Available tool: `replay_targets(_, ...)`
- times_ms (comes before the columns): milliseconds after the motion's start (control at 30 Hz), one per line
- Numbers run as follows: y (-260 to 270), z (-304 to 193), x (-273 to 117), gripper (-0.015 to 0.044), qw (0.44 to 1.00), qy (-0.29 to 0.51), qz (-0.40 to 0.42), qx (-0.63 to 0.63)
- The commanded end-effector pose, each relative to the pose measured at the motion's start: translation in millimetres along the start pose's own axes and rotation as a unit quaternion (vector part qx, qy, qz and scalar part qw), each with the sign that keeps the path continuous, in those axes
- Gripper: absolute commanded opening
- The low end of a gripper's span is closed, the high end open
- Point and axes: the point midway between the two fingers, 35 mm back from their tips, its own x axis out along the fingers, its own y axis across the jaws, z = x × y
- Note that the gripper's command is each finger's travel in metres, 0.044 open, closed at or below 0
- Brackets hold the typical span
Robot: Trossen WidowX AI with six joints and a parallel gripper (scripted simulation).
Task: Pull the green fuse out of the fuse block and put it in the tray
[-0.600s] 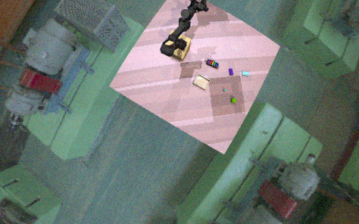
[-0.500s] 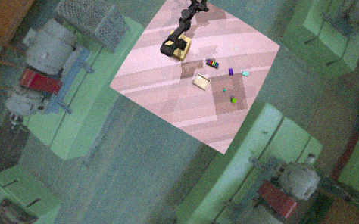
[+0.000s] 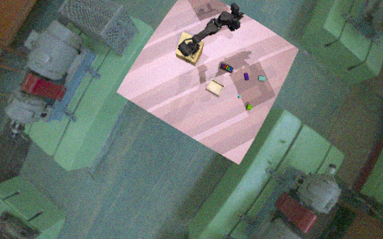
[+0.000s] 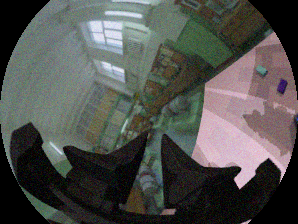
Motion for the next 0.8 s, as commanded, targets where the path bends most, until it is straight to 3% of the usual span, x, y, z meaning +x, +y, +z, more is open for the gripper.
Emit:
replay_targets(0,-51,27,20,0.0071,0.993,-0.020,-0.107,0.041)
replay_targets(167,-110,58,30,0.0071,0.968,-0.051,-0.218,0.109)
replay_targets(400,-213,100,18,0.0071,0.887,-0.107,-0.392,0.218)
replay_targets(767,-356,127,-79,0.0071,0.637,-0.179,-0.654,0.367)
